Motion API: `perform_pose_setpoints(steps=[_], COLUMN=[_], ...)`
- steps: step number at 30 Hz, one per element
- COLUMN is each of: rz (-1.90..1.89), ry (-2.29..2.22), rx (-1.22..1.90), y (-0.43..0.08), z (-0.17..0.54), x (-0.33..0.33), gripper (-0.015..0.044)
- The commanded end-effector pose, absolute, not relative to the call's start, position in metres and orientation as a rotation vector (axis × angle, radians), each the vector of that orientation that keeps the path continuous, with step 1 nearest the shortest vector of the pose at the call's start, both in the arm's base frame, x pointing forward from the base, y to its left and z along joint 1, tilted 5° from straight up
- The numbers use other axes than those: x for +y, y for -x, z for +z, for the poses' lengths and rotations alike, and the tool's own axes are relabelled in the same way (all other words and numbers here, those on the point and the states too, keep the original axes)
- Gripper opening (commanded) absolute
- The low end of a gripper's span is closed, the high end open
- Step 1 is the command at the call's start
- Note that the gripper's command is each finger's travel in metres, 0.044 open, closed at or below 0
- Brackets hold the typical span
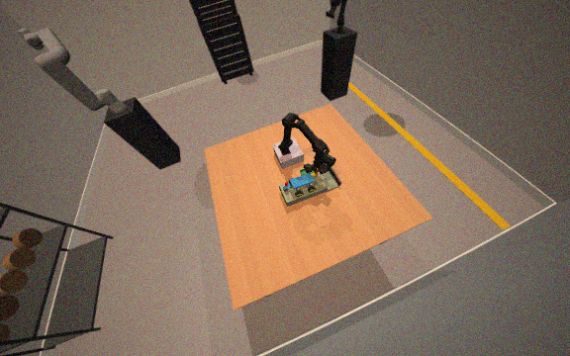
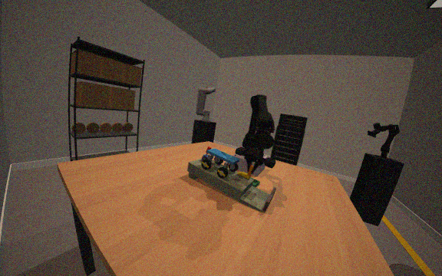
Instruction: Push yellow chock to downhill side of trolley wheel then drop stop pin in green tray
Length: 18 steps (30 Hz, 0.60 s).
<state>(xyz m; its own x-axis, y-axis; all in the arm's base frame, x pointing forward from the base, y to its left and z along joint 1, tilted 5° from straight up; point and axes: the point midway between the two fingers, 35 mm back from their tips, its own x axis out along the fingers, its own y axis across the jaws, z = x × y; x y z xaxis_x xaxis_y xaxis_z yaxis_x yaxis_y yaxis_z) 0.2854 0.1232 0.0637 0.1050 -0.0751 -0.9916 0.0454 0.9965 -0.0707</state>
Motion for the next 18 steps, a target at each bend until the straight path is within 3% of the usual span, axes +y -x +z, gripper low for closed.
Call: perform_pose_setpoints(steps=[1, 18], rz=[-0.089, -0.089], ry=[0.032, 0.026], rx=[1.466, 1.463], y=[-0.285, -0.287], z=[0.064, 0.067], x=[0.118, 0.106], gripper=[0.0000, 0.0000])
